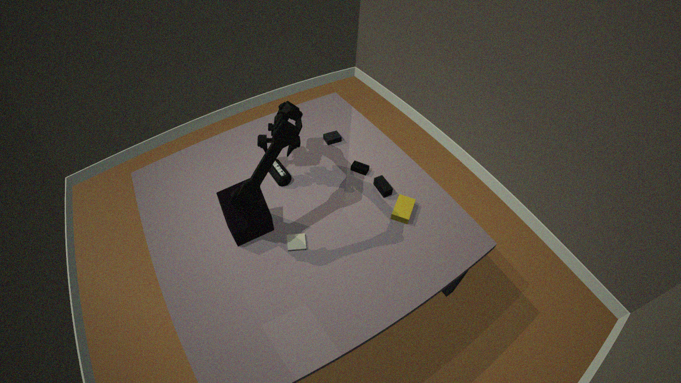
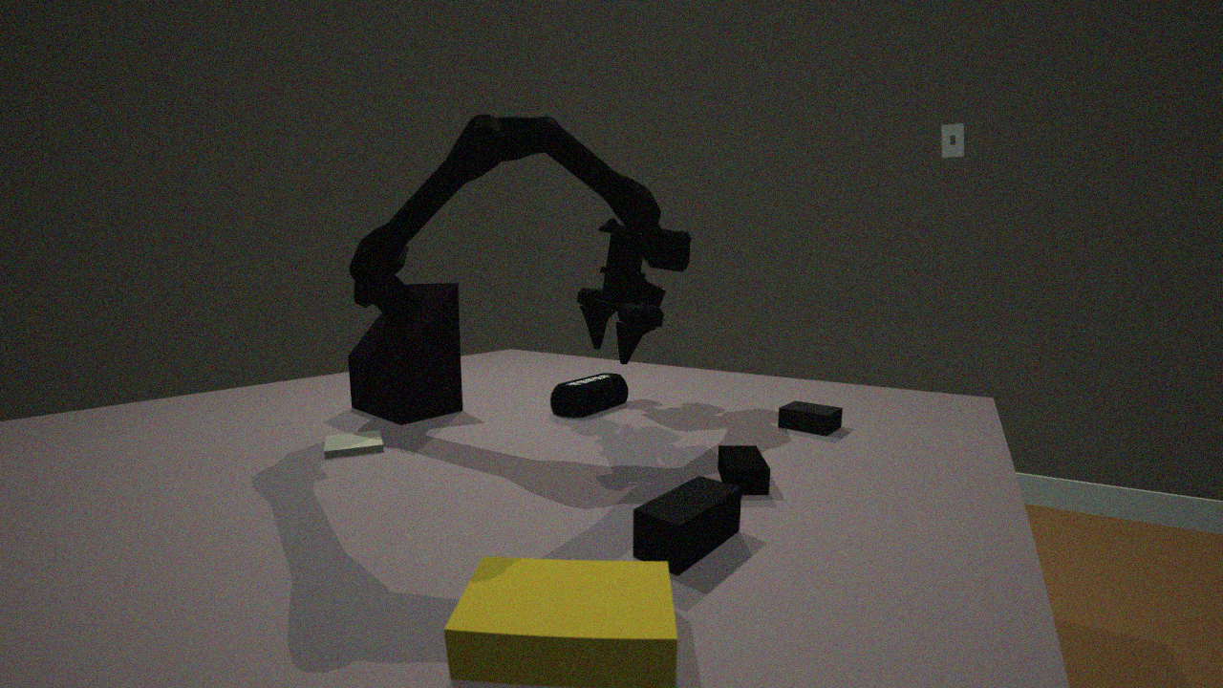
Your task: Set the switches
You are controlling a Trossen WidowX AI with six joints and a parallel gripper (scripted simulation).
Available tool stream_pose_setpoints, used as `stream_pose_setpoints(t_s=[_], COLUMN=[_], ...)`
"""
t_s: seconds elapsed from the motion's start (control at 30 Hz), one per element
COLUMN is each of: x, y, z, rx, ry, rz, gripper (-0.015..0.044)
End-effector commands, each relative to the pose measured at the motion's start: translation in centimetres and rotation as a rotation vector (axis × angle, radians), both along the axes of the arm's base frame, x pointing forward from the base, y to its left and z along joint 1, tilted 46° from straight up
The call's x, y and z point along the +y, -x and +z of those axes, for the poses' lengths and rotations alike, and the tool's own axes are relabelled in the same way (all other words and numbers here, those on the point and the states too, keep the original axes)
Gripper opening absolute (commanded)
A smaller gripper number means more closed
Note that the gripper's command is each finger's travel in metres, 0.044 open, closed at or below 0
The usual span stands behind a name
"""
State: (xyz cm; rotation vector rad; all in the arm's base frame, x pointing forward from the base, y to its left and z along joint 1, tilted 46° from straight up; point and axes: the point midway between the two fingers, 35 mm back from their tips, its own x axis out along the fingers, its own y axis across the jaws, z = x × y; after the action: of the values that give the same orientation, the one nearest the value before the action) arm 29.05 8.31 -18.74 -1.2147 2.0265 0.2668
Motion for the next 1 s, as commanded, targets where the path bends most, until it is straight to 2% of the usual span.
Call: stream_pose_setpoints(t_s=[0.0,0.17,0.97], x=[0.5,0.8,1.6], y=[0.7,0.9,1.8], z=[-0.5,-0.8,-1.6], rx=[-0.556,-0.794,-1.670], ry=[0.195,0.263,0.462], rz=[-0.487,-0.706,-1.595], gripper=[0.0440,0.0440,0.0440])
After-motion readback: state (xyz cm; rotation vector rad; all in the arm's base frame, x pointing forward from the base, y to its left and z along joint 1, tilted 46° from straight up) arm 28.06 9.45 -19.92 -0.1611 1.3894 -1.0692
